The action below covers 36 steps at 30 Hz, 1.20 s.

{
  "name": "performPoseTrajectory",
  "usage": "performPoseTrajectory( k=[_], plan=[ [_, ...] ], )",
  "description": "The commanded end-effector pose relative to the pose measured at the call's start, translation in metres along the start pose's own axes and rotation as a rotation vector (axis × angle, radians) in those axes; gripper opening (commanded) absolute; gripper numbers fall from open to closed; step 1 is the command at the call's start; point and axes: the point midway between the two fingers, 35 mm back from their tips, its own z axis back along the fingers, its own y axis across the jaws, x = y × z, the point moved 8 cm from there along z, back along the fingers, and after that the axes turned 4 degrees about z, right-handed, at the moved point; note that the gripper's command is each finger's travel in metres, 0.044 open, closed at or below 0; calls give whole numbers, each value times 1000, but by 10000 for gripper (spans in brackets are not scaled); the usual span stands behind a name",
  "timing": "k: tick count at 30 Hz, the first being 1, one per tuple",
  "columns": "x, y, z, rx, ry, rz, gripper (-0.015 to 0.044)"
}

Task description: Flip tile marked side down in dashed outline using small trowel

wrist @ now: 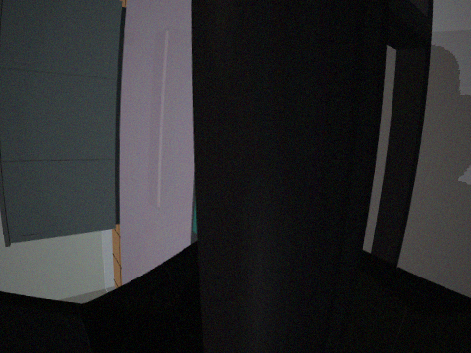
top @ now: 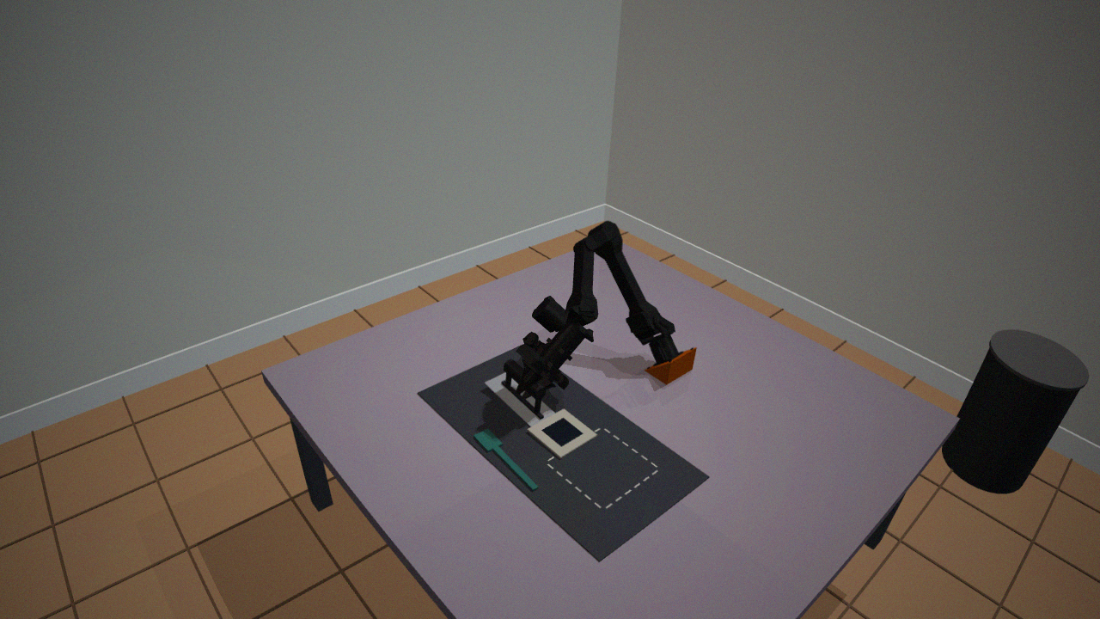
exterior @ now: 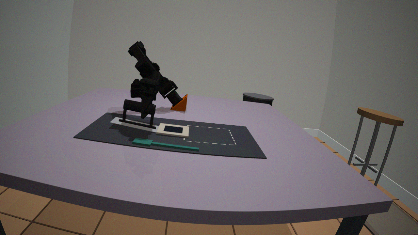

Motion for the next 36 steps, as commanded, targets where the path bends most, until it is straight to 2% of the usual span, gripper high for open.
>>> performPoseTrajectory(
  k=[1, 11, 36],
  plan=[
    [-12, 2, 2, 7, 14, 6, 0],
    [-26, 3, 4, 7, 14, 6, 0],
    [-21, 30, 26, 11, 82, -75, 0]
  ],
)
